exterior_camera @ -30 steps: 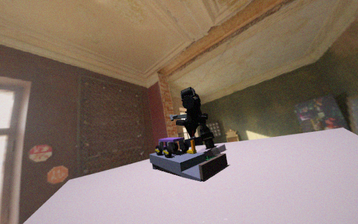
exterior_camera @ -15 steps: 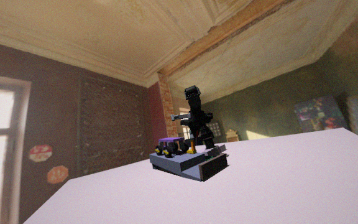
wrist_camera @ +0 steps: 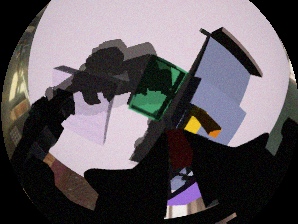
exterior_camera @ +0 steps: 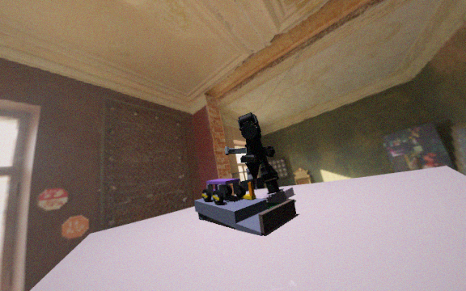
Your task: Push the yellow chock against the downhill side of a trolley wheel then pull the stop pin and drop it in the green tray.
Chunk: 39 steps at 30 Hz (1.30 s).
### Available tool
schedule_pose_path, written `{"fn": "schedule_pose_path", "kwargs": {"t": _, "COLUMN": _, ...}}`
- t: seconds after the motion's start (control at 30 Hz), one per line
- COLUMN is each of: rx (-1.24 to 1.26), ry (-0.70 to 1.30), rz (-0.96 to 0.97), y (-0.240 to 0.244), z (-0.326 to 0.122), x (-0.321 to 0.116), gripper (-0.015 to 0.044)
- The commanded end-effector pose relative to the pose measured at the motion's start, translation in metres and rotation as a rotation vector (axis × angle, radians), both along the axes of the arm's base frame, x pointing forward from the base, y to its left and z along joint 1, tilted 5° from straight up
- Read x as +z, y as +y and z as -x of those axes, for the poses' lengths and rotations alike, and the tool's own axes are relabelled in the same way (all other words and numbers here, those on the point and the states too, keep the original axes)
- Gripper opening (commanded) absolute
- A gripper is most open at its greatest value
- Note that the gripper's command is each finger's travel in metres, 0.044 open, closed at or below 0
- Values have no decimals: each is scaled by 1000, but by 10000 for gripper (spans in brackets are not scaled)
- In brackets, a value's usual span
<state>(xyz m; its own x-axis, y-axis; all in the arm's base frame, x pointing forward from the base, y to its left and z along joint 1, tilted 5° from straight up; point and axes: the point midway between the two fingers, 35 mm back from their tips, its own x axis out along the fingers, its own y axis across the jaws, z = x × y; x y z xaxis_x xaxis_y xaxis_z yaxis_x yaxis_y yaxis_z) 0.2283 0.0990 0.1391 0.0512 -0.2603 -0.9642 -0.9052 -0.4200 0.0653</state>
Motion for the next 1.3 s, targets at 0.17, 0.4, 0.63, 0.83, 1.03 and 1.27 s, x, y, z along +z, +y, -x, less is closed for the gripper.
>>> {"fn": "schedule_pose_path", "kwargs": {"t": 0.17, "rx": 265, "ry": 55, "rz": -44, "y": -2, "z": 0, "x": 2, "gripper": 0}}
{"fn": "schedule_pose_path", "kwargs": {"t": 0.4, "rx": 474, "ry": 96, "rz": -71, "y": -3, "z": 0, "x": 2, "gripper": 0}}
{"fn": "schedule_pose_path", "kwargs": {"t": 0.63, "rx": 686, "ry": 125, "rz": -96, "y": -5, "z": 0, "x": 3, "gripper": 0}}
{"fn": "schedule_pose_path", "kwargs": {"t": 0.83, "rx": 869, "ry": 142, "rz": -113, "y": -6, "z": 0, "x": 3, "gripper": 0}}
{"fn": "schedule_pose_path", "kwargs": {"t": 1.03, "rx": 914, "ry": 146, "rz": -116, "y": -6, "z": 0, "x": 4, "gripper": 0}}
{"fn": "schedule_pose_path", "kwargs": {"t": 1.27, "rx": 935, "ry": 149, "rz": -119, "y": -6, "z": 5, "x": -2, "gripper": 0}}
